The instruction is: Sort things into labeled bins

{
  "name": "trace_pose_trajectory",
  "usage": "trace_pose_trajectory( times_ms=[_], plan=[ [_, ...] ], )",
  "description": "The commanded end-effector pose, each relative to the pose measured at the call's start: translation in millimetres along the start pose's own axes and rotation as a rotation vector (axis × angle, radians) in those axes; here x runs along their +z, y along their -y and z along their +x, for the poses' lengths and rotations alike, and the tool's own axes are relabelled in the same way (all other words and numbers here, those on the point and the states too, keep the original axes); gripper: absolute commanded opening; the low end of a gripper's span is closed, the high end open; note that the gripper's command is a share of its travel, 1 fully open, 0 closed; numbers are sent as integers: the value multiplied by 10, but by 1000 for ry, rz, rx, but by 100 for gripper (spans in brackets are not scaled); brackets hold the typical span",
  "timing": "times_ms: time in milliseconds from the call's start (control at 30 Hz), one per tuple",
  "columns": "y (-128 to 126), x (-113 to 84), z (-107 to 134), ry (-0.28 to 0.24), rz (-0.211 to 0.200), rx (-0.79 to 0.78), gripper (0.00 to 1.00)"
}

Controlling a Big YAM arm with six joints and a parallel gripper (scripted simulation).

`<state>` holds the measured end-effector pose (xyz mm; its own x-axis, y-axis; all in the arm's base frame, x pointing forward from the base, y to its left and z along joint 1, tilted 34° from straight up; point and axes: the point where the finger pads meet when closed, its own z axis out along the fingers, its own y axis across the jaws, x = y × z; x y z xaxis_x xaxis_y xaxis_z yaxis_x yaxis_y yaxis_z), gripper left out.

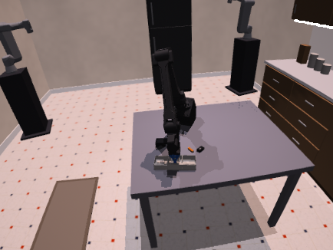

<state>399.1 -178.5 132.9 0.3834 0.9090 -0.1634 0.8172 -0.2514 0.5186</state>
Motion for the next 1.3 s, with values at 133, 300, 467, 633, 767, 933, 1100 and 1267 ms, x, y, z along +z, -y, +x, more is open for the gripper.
trace_pose_trajectory(
  times_ms=[133, 300, 467, 633, 767, 933, 1100, 1267],
  plan=[
    [-173, -79, -76, 9, -63, 9, 20],
    [-92, -28, -75, 8, -46, 8, 20],
    [-138, -33, -33, 4, -44, 6, 31],
    [-137, -33, -34, 4, -44, 6, 31],
    [-136, -32, -34, 4, -44, 6, 31],
    [-134, -32, -35, 4, -44, 6, 31],
    [-90, -115, -62, 6, -40, 6, 31],
    [-146, -196, -28, 2, -52, 7, 31]
  ],
)
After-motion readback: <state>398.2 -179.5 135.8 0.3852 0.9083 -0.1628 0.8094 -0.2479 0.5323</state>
